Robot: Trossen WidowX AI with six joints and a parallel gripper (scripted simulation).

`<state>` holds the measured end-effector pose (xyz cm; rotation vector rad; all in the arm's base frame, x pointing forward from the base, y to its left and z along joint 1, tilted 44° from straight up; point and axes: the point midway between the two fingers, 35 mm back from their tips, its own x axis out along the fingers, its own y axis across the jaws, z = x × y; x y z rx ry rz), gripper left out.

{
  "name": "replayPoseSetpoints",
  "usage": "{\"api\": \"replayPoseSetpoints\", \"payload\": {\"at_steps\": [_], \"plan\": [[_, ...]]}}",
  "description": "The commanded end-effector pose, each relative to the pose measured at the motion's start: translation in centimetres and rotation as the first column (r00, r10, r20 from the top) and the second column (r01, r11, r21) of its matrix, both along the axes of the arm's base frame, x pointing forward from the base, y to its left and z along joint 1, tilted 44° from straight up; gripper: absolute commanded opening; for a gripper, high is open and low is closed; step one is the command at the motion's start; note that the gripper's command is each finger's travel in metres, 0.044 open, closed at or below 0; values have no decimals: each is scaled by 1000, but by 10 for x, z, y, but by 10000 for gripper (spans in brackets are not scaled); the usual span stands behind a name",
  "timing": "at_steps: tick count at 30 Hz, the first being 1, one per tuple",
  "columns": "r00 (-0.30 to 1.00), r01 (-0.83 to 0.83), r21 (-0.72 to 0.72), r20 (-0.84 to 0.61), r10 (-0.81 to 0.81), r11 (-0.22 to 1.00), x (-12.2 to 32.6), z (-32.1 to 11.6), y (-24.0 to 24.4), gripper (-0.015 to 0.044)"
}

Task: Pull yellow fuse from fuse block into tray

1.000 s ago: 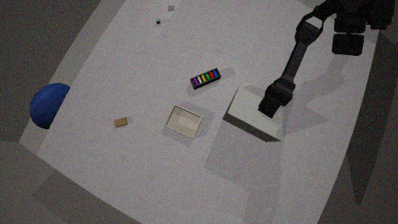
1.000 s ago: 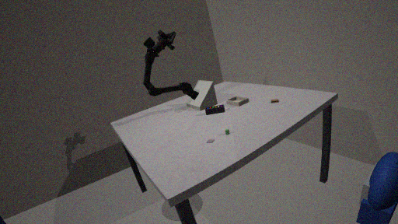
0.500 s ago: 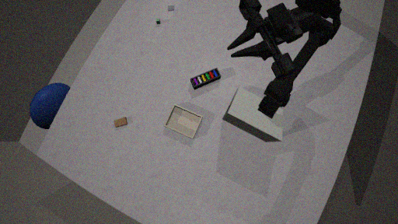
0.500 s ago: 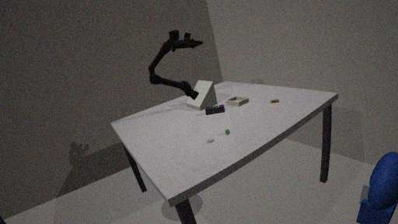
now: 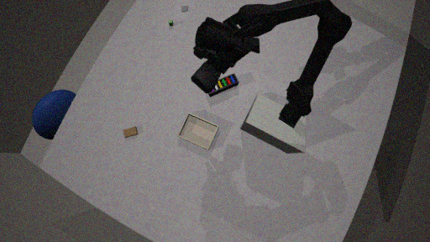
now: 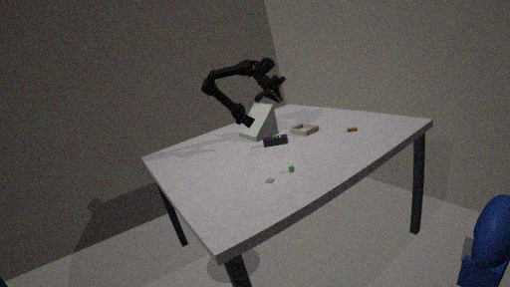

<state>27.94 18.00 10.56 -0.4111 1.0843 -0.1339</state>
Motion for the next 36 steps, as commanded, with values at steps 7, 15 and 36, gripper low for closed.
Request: {"api": "replayPoseSetpoints", "payload": {"at_steps": [7, 15, 36], "plan": [[756, 654, -146, 93, -647, 743, 12, -70, -122, 65], [749, 662, -148, 97, -656, 734, 6, -73, -125, 65], [749, 662, -148, 97, -656, 734, 8, -88, -139, 65]]}}
